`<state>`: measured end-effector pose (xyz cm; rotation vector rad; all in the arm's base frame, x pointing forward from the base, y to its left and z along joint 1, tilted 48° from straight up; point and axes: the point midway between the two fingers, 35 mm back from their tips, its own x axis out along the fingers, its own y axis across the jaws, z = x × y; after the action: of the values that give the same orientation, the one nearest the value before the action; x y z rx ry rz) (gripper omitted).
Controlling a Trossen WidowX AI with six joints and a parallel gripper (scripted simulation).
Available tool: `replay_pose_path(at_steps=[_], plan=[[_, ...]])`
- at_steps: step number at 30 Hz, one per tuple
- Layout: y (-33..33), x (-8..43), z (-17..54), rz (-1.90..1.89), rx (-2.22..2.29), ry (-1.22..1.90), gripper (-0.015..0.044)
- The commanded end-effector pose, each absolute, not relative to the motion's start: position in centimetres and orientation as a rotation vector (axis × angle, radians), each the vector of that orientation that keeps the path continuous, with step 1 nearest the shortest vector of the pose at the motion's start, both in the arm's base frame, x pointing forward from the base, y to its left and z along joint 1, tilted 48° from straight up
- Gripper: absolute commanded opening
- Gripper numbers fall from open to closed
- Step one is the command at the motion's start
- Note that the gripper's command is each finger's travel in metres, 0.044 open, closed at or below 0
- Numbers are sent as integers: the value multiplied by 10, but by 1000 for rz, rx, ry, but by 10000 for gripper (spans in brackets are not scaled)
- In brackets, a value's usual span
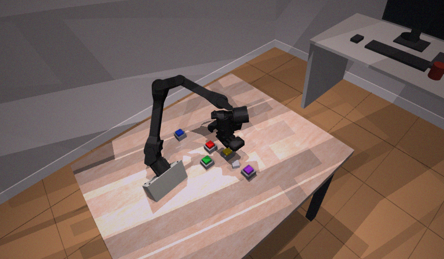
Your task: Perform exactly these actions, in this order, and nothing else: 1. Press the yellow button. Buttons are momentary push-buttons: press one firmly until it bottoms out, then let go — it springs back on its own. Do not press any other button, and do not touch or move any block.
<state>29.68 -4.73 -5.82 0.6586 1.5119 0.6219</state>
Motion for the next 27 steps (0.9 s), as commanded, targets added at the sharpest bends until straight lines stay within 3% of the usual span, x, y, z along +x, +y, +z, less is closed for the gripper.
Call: replay_pose_path(at_steps=[1, 27], plan=[[-42, 295, -63, 622, 669, 1516, 20], [-23, 294, -80, 624, 670, 1516, 20]])
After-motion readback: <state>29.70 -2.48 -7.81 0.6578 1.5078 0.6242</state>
